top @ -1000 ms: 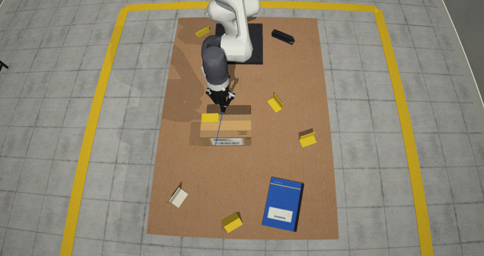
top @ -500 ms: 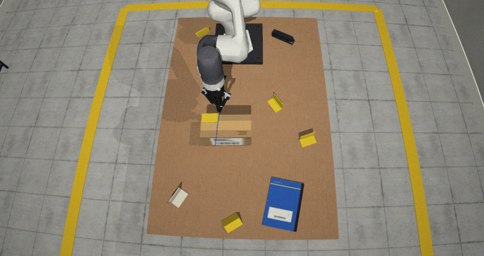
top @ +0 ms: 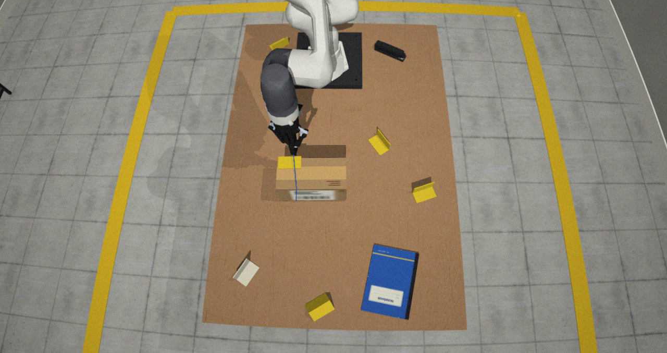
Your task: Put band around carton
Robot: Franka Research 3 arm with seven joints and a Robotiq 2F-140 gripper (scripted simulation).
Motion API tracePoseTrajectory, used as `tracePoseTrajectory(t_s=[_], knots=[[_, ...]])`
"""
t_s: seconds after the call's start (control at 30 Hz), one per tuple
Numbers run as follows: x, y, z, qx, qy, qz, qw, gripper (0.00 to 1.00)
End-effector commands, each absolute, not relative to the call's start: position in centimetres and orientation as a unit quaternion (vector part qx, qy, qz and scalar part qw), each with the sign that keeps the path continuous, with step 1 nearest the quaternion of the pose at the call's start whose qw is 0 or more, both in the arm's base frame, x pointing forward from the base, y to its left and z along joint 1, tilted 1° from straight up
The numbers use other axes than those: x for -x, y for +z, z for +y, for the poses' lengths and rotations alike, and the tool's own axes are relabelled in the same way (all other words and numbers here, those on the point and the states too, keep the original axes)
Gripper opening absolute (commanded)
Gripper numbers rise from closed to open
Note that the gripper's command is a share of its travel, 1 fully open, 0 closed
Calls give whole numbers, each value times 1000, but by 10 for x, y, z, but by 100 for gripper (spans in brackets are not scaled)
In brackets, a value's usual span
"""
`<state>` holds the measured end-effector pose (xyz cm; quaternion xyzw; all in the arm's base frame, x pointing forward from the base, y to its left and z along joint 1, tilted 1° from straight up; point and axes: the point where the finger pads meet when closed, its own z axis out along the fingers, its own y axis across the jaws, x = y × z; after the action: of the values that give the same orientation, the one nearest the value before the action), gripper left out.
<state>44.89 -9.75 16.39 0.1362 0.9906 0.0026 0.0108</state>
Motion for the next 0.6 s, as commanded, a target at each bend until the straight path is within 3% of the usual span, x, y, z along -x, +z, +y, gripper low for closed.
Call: tracePoseTrajectory(t_s=[0.0,0.57], knots=[[-446,162,-106,-122,1,992,6,10],[-446,162,-115,-122,1,992,6,10]])
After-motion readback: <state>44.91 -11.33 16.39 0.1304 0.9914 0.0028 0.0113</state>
